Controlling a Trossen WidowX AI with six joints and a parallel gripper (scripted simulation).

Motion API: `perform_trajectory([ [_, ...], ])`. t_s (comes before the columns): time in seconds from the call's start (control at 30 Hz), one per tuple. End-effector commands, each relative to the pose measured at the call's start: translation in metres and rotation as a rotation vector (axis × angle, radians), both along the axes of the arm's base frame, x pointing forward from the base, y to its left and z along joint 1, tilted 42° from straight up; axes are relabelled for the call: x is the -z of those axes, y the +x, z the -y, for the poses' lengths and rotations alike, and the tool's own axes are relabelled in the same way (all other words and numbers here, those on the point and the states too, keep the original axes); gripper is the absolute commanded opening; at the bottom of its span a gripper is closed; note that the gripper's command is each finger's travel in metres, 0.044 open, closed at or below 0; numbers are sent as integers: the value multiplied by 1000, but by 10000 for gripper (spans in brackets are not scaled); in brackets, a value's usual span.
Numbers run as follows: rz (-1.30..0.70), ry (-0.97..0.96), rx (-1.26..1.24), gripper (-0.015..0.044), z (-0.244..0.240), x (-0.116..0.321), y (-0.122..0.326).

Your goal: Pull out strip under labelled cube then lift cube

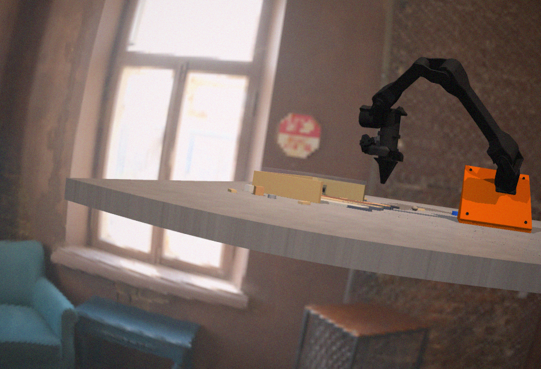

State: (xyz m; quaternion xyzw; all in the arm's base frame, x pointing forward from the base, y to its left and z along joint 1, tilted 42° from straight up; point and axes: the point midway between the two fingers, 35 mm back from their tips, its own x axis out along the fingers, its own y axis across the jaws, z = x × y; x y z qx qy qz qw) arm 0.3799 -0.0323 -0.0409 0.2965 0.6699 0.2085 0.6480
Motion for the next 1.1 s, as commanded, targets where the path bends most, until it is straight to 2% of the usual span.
perform_trajectory([
  [0.0,-7,1,4,0,-4,5,0],
  [1.07,-7,4,3,0,-42,41,0],
])
